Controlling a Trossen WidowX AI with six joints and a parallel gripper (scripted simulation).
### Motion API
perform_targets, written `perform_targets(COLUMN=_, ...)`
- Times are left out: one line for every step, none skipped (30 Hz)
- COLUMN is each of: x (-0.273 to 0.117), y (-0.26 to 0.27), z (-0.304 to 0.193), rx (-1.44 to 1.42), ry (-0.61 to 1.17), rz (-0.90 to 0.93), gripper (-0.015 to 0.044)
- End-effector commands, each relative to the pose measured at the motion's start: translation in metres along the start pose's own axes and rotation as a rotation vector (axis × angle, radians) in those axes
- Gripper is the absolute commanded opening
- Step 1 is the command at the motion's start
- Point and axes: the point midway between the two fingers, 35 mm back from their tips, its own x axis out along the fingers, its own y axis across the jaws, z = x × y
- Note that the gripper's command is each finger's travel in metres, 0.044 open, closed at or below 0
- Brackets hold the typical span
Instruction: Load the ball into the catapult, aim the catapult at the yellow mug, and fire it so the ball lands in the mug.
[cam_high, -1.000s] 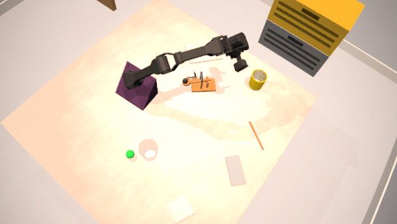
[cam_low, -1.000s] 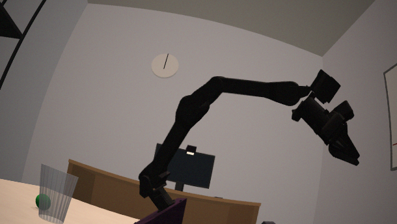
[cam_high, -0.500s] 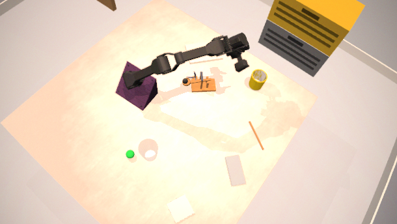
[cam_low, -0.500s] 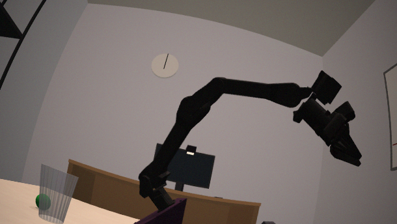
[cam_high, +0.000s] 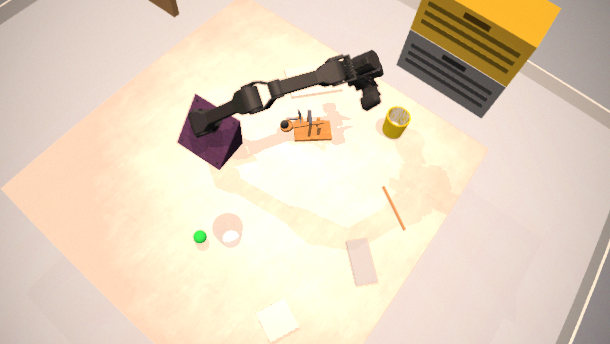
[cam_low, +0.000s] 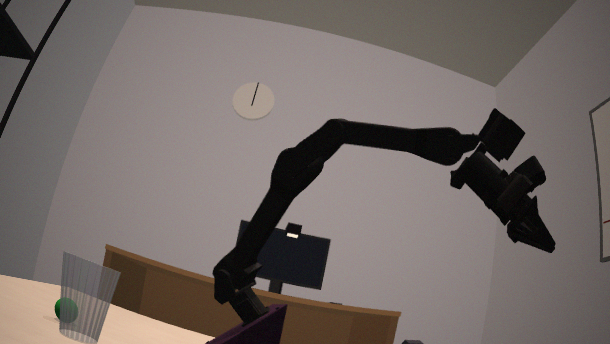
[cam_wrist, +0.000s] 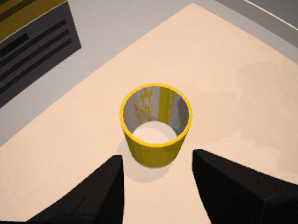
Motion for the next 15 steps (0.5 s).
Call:
perform_targets(x=0.001, y=-0.001, z=0.000, rx=-0.006, ry=0.002, rz=-0.005, gripper=0.0046)
perform_targets(x=0.001, y=-0.001, z=0.000, rx=-0.006, ry=0.002, rz=-0.005, gripper=0.0020)
perform_targets(x=0.001, y=-0.001, z=0.000, rx=-0.006, ry=0.002, rz=-0.005, gripper=0.0000)
perform_targets(x=0.001, y=-0.001, z=0.000, rx=-0.006, ry=0.002, rz=-0.005, gripper=0.0000)
perform_targets(x=0.001, y=-0.001, z=0.000, rx=-0.006, ry=0.002, rz=-0.005, gripper=0.0000)
perform_targets(x=0.001, y=-0.001, z=0.000, rx=-0.006, ry=0.002, rz=-0.005, gripper=0.0000)
perform_targets(x=0.001, y=-0.001, z=0.000, rx=-0.006, ry=0.002, rz=-0.005, gripper=0.0000)
perform_targets(x=0.001, y=-0.001, z=0.000, rx=-0.006, ry=0.002, rz=-0.005, gripper=0.0000)
perform_targets(x=0.001, y=-0.001, z=0.000, rx=-0.006, ry=0.002, rz=-0.005, gripper=0.0000)
perform_targets(x=0.001, y=-0.001, z=0.000, rx=-0.006, ry=0.002, rz=-0.005, gripper=0.0000)
perform_targets(x=0.001, y=-0.001, z=0.000, rx=-0.006, ry=0.002, rz=-0.005, gripper=0.0000)
perform_targets(x=0.001, y=-0.001, z=0.000, rx=-0.006, ry=0.002, rz=-0.005, gripper=0.0000)
perform_targets(x=0.001, y=0.000, z=-0.002, rx=-0.002, ry=0.005, rz=-0.006, gripper=0.0000)
perform_targets(x=0.001, y=0.004, z=-0.005, rx=0.011, ry=0.017, rz=-0.007, gripper=0.0000)
perform_targets(x=0.001, y=0.010, z=-0.012, rx=0.031, ry=0.036, rz=-0.010, gripper=0.0000)
